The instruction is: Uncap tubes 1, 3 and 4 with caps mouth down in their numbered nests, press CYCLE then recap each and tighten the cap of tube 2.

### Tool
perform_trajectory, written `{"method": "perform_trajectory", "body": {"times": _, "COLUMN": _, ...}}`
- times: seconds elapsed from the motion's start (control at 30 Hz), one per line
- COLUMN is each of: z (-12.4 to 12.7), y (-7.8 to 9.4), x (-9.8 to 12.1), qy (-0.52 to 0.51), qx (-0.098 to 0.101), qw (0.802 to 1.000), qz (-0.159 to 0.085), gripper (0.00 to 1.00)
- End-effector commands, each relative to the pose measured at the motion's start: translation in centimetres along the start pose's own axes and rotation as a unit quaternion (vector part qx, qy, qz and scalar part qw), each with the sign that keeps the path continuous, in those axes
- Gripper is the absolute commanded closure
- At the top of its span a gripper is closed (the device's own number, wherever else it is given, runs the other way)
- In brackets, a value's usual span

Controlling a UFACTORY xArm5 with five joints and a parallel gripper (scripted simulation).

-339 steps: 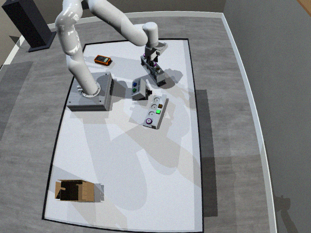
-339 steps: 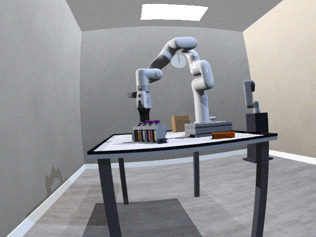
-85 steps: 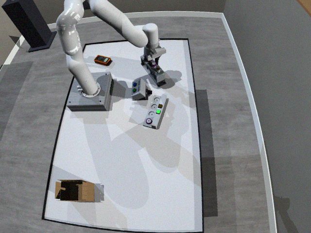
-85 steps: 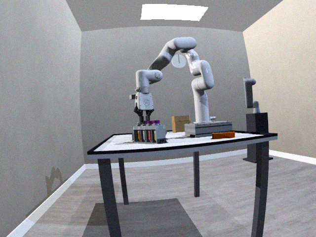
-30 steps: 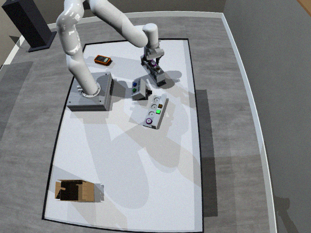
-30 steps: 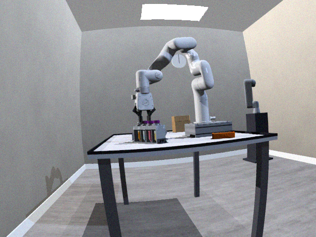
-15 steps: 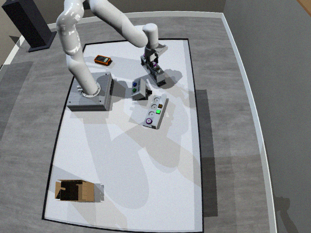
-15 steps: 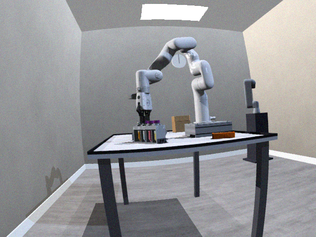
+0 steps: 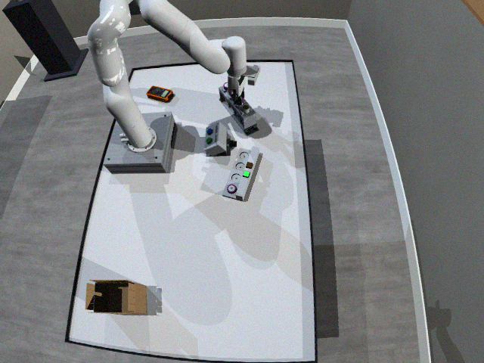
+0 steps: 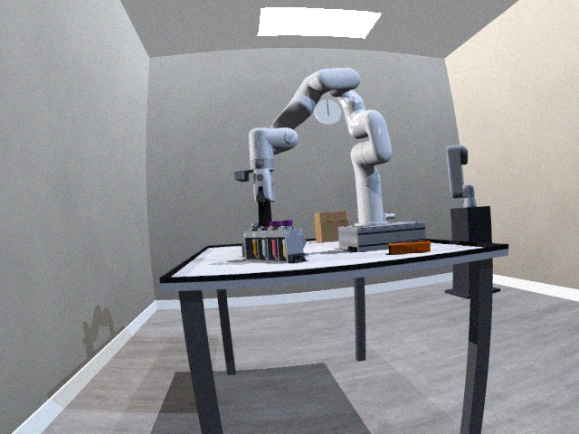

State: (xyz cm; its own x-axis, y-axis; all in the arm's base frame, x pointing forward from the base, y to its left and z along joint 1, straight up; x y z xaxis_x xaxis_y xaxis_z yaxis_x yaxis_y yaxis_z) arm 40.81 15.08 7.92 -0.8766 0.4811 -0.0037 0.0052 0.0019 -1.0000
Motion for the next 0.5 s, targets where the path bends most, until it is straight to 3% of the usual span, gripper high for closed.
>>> {"method": "perform_trajectory", "body": {"times": 0.0, "z": -0.07, "y": -0.11, "x": -0.08, "qy": -0.008, "qx": -0.002, "qw": 1.0, "qz": -0.001, "gripper": 1.0}}
{"method": "perform_trajectory", "body": {"times": 0.4, "z": -0.07, "y": -0.11, "x": -0.08, "qy": -0.008, "qx": -0.002, "qw": 1.0, "qz": -0.001, "gripper": 1.0}}
{"method": "perform_trajectory", "body": {"times": 0.47, "z": -0.07, "y": -0.1, "x": -0.08, "qy": 0.042, "qx": -0.002, "qw": 0.999, "qz": -0.001, "gripper": 1.0}}
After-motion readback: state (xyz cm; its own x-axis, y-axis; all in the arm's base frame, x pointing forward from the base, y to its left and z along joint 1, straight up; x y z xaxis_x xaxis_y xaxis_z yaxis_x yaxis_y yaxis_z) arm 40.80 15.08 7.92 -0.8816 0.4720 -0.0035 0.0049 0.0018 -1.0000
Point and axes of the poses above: the point where the finger pads meet when closed, its own y axis out along the fingers, its own z axis across the jaws, x = y × z, the point moved 3 cm from there along -y, back along the fingers, and after that the axes turned 12 degrees about y, right-handed, at the moved point
